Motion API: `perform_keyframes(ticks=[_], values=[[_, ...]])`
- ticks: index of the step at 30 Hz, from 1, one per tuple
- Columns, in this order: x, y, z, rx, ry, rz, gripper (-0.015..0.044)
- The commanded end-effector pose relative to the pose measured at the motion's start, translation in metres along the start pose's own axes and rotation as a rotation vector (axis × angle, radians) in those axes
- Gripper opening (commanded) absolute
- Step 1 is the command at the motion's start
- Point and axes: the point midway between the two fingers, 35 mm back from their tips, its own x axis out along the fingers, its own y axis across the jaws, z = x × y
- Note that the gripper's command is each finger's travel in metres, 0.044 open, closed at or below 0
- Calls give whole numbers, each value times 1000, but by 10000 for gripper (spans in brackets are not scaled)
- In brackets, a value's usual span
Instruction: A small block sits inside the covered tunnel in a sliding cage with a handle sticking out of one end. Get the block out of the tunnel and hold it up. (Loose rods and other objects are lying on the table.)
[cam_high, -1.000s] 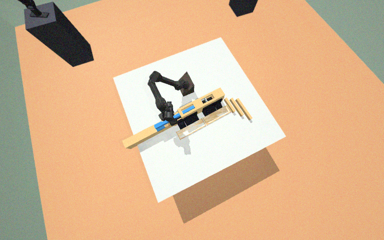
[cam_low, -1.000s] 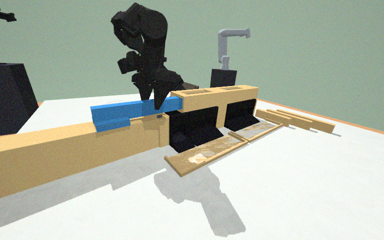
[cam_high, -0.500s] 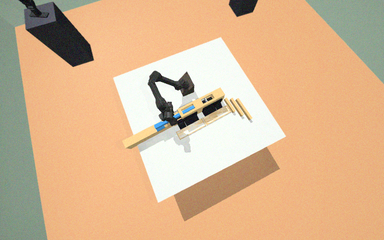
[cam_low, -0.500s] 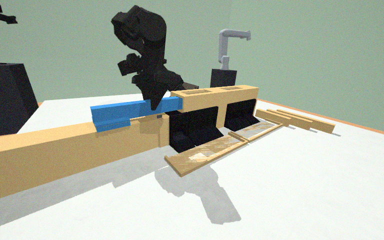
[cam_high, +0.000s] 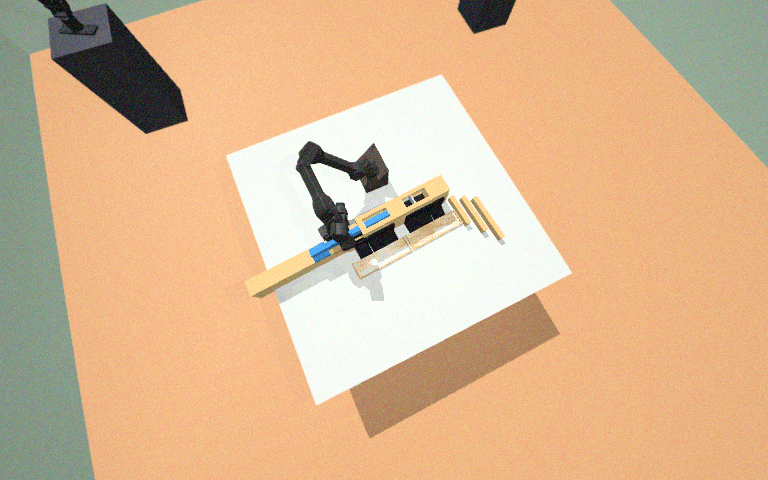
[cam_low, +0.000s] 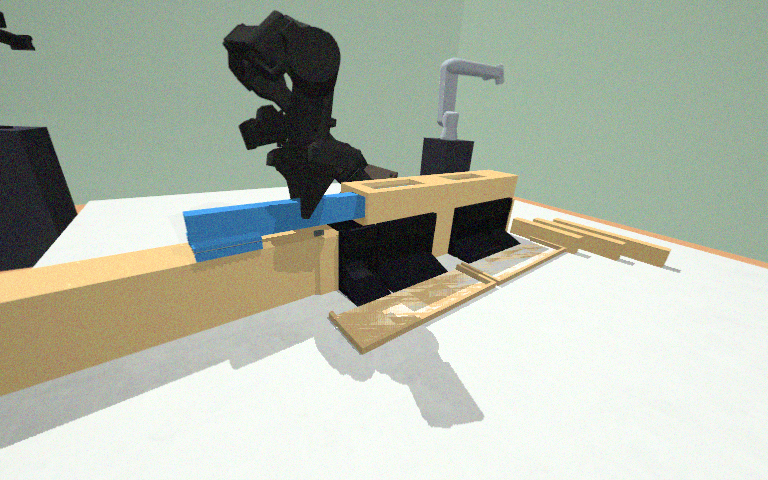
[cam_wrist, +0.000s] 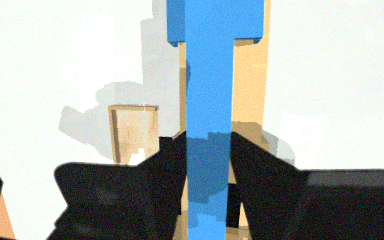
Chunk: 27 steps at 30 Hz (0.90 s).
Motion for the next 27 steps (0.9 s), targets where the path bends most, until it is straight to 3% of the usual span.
perform_keyframes(ticks=[1,13,27], values=[[-1,2,-21,-12,25,7,0],[-5,-1,-58,-16,25,7,0],[-5,-1,-60,-16,24,7,0]])
